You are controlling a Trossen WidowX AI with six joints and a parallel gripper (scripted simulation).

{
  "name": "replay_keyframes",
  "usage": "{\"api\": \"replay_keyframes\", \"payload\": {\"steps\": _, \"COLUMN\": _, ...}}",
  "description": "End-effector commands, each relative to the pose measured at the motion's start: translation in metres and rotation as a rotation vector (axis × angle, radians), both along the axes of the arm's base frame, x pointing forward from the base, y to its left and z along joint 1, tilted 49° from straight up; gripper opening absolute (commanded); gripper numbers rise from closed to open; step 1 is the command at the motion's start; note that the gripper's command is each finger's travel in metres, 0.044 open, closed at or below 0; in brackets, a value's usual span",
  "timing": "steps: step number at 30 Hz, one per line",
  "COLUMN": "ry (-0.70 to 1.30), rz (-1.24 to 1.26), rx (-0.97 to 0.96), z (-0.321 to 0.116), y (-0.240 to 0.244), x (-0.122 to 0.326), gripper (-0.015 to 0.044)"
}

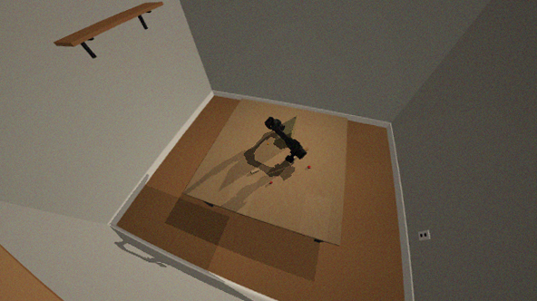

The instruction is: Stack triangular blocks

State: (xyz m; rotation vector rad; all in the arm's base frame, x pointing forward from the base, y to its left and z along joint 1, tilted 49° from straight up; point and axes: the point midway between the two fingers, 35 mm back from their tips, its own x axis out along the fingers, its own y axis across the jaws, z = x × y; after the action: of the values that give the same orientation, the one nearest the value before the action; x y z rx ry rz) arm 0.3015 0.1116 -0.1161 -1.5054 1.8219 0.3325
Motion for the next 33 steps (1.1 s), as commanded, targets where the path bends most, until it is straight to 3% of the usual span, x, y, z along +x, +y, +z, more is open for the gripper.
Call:
{"api": "replay_keyframes", "payload": {"steps": 1, "ry": -0.001, "rz": 0.003, "rx": -0.002, "z": -0.0040, "y": -0.0141, "x": -0.0027, "gripper": 0.0000}}
{"api": "replay_keyframes", "payload": {"steps": 33, "ry": -0.002, "rz": 0.004, "rx": 0.006, "z": -0.0030, "y": -0.0139, "x": 0.0001, "gripper": 0.0000}}
